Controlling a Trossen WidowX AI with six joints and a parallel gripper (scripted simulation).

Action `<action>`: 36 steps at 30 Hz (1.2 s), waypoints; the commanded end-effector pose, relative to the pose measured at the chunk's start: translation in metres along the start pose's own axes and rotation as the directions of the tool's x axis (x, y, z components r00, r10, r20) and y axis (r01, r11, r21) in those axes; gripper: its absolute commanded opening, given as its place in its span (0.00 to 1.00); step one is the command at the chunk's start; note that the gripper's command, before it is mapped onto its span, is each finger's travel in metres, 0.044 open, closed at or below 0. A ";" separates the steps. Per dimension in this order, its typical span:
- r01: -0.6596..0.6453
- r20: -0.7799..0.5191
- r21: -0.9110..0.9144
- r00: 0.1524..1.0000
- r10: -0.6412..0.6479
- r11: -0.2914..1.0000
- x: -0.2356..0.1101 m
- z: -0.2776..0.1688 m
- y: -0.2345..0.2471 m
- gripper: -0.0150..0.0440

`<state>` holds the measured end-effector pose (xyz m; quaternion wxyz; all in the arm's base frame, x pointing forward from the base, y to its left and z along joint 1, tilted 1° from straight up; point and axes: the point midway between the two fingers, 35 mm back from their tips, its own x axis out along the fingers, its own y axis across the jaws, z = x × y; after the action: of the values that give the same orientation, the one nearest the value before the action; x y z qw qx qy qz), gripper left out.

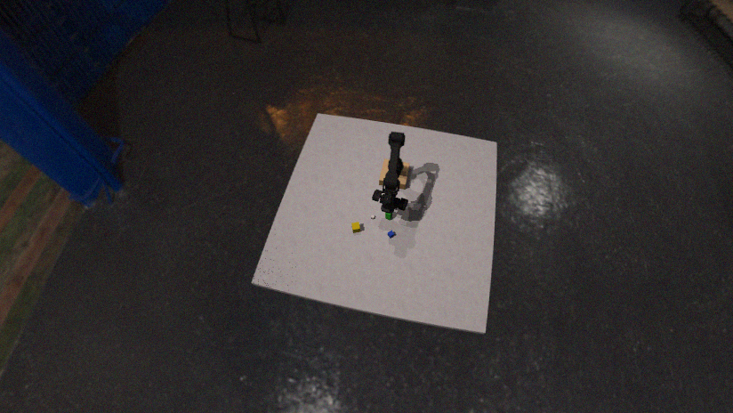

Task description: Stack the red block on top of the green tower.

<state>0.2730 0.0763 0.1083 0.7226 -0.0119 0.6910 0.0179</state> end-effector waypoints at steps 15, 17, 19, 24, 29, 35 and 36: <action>-0.004 -0.002 -0.006 1.000 0.004 1.000 0.050 0.000 -0.002 0.25; -0.004 -0.002 -0.006 1.000 0.004 1.000 0.050 0.000 -0.002 0.25; -0.004 -0.002 -0.006 1.000 0.004 1.000 0.050 0.000 -0.002 0.25; -0.004 -0.002 -0.006 1.000 0.004 1.000 0.050 0.000 -0.002 0.25; -0.004 -0.002 -0.006 1.000 0.004 1.000 0.050 0.000 -0.002 0.25; -0.004 -0.002 -0.006 1.000 0.004 1.000 0.051 0.000 -0.002 0.25; -0.004 -0.002 -0.006 1.000 0.004 1.000 0.051 0.000 -0.002 0.25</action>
<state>0.2750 0.0743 0.0580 0.7221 -0.0126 0.6914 0.0180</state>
